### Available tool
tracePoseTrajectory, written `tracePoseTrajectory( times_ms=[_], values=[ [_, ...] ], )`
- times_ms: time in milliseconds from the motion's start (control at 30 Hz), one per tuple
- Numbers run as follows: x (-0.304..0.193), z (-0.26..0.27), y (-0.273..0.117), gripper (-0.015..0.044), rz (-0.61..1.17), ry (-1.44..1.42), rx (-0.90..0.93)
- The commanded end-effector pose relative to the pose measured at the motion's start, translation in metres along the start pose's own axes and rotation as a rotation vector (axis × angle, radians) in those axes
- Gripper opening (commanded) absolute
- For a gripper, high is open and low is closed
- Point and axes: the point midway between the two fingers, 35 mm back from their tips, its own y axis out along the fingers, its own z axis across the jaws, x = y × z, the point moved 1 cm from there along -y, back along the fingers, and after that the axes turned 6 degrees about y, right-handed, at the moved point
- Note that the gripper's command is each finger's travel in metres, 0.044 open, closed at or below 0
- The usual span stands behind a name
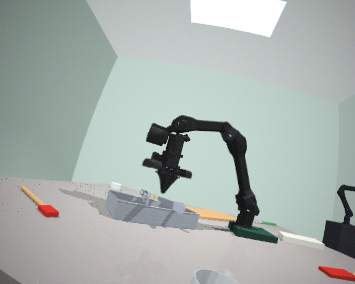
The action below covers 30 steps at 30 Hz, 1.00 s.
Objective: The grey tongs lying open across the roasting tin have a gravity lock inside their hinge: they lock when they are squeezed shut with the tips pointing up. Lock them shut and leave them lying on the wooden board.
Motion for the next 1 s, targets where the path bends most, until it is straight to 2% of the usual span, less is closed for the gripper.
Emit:
tracePoseTrajectory(
  times_ms=[0,67,200,433,500,533,800,967],
  values=[
    [0.0,0.0,0.0,-0.015,0.0,0.0,0.0],
    [0.0,0.0,0.0,-0.015,0.0,0.0,0.0],
    [0.001,0.002,-0.022,-0.0045,-0.006,0.001,0.021],
    [-0.002,-0.002,-0.099,0.0139,-0.027,0.002,0.093],
    [-0.002,-0.003,-0.101,0.0191,-0.027,0.002,0.095],
    [-0.001,0.001,-0.082,0.0217,-0.022,0.001,0.075],
    [-0.001,-0.001,-0.093,0.0427,-0.029,0.001,0.101],
    [0.018,0.002,-0.071,0.044,-0.019,0.084,0.066]
  ],
)
